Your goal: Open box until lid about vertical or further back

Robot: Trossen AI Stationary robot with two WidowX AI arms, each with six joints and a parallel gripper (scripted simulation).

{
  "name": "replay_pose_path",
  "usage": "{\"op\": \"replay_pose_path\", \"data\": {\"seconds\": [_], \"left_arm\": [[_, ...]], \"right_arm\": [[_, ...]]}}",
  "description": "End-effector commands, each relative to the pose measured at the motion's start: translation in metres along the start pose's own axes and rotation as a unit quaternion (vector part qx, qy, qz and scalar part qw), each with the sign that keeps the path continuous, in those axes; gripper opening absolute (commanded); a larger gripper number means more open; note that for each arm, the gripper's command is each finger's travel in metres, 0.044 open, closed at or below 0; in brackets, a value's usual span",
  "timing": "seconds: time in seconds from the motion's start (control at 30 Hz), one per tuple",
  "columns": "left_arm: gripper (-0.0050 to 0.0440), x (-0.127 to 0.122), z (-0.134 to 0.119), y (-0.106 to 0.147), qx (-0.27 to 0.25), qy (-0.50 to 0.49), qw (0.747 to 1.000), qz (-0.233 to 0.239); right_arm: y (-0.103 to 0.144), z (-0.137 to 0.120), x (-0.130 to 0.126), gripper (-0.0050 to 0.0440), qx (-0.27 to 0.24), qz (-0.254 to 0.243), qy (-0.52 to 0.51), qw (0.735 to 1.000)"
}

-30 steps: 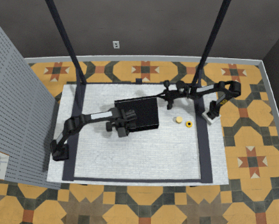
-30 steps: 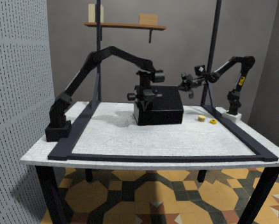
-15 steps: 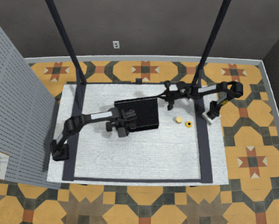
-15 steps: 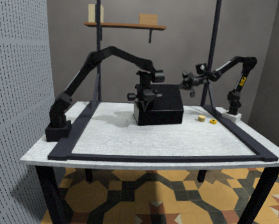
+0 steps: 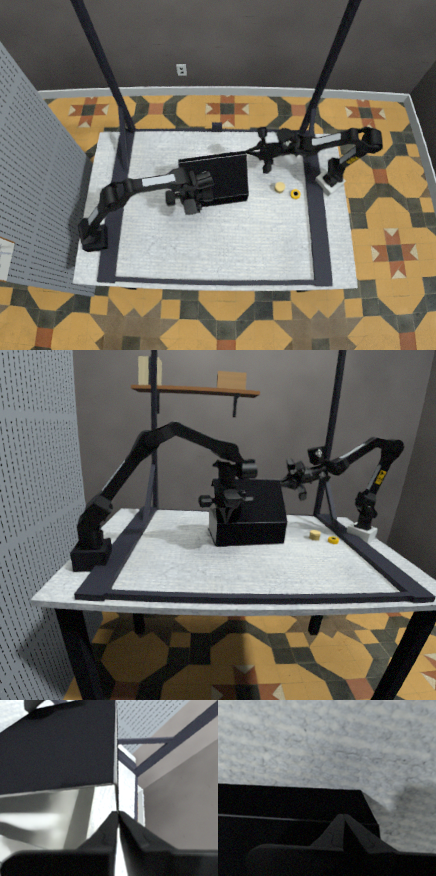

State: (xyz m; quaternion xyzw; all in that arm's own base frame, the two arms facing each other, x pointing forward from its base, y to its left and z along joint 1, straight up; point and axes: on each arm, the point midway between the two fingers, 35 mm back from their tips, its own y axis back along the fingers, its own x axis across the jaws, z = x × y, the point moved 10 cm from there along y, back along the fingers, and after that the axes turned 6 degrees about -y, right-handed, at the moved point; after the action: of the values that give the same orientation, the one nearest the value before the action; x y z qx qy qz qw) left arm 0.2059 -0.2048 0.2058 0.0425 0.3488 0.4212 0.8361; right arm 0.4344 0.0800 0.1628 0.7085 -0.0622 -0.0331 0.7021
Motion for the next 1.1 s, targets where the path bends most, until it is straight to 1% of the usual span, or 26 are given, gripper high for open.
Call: {"op": "replay_pose_path", "data": {"seconds": [0.0,0.33,0.67,0.77,1.07], "left_arm": [[0.0004,-0.008,0.013,0.006,-0.017,-0.003,1.0,-0.017],[0.0004,-0.004,0.021,0.011,-0.017,-0.003,1.0,-0.017],[0.0004,-0.005,0.021,0.01,-0.017,-0.003,1.0,-0.019],[0.0004,0.003,0.012,0.008,-0.005,-0.003,1.0,-0.009],[0.0004,0.002,0.014,0.007,-0.009,-0.003,1.0,-0.011]], "right_arm": [[-0.002,-0.001,-0.001,-0.005,0.0,-0.003,0.001,1.0],[-0.002,-0.001,-0.001,-0.005,0.0,-0.003,0.001,1.0],[-0.002,-0.001,-0.001,-0.005,0.0,-0.003,0.001,1.0],[-0.002,-0.001,-0.001,-0.005,0.0,-0.003,0.001,1.0],[-0.002,-0.001,-0.001,-0.005,0.0,-0.003,0.001,1.0]]}}
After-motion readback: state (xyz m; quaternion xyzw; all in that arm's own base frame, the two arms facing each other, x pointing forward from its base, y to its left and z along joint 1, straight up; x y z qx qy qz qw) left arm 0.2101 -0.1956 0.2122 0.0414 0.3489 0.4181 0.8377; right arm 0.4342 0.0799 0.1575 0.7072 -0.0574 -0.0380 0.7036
